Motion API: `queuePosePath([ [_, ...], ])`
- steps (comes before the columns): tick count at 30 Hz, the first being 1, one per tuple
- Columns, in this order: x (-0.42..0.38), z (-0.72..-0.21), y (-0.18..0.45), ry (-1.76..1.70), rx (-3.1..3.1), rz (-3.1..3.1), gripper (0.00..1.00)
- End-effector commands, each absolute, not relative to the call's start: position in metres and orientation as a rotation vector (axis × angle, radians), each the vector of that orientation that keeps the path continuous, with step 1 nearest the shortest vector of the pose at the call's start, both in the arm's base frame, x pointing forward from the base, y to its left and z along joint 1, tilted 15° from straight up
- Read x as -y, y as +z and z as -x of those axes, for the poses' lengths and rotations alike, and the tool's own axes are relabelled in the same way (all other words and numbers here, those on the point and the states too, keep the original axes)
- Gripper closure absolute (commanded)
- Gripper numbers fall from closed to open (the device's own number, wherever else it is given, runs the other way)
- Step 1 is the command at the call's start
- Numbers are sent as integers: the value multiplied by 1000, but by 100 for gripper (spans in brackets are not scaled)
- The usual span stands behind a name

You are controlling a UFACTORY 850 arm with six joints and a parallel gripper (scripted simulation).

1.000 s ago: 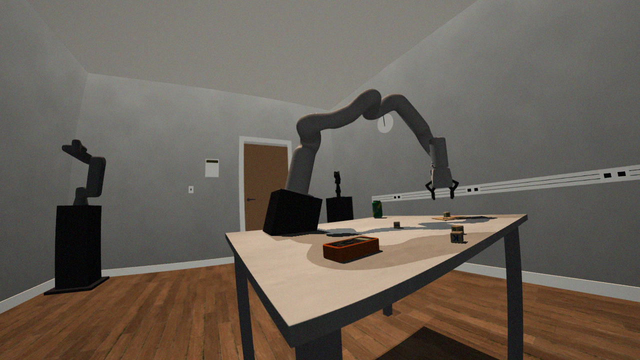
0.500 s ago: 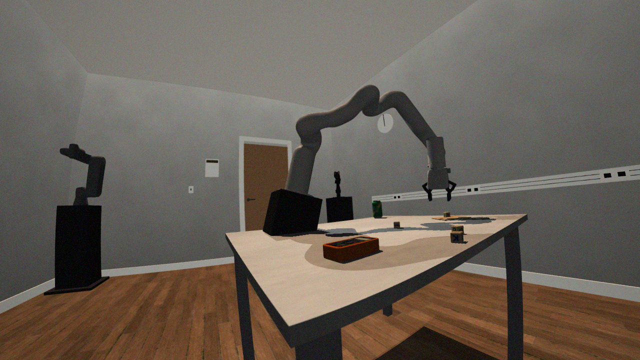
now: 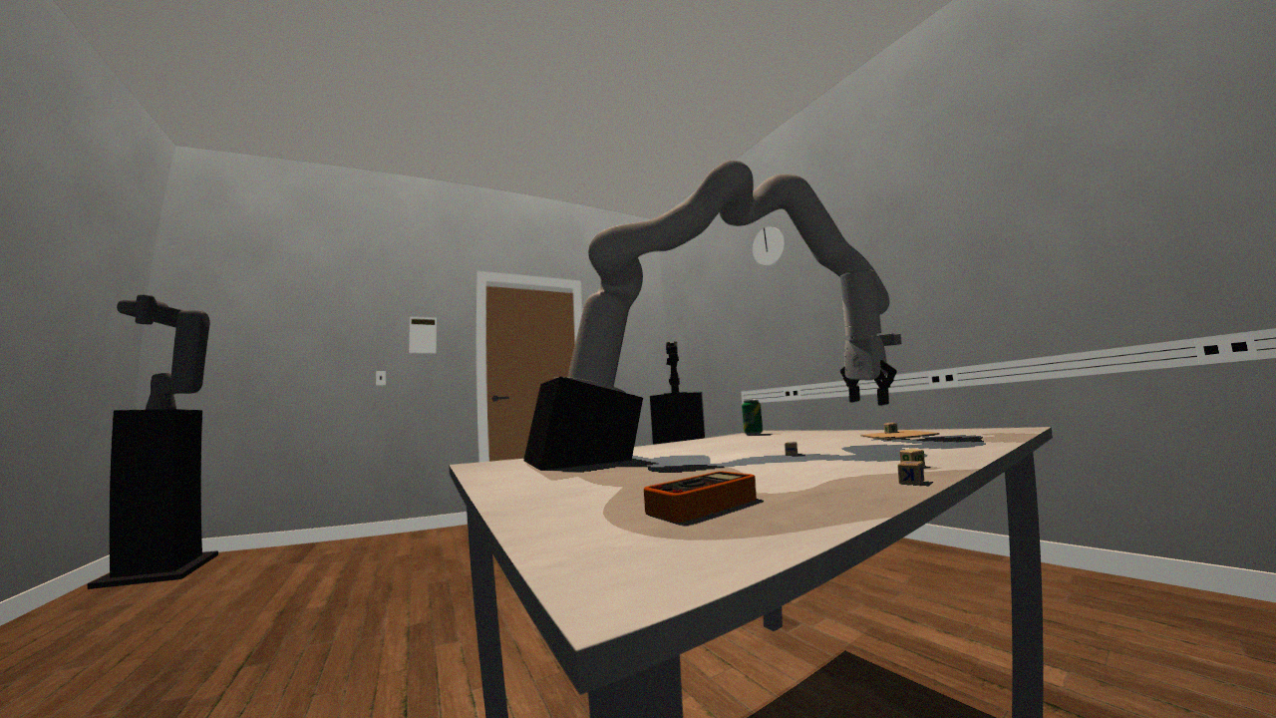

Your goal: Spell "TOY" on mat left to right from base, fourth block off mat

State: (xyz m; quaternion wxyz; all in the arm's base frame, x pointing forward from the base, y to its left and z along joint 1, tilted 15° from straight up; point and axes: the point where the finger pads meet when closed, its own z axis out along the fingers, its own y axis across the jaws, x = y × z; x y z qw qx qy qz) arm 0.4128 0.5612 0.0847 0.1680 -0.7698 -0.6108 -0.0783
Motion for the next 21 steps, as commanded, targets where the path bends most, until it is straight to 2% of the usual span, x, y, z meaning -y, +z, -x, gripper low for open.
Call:
queuePosePath([
  [1,-549,-414,82,-204,1572,2292,0],
  [21,-484,-416,62,-81,784,2635,0],
])
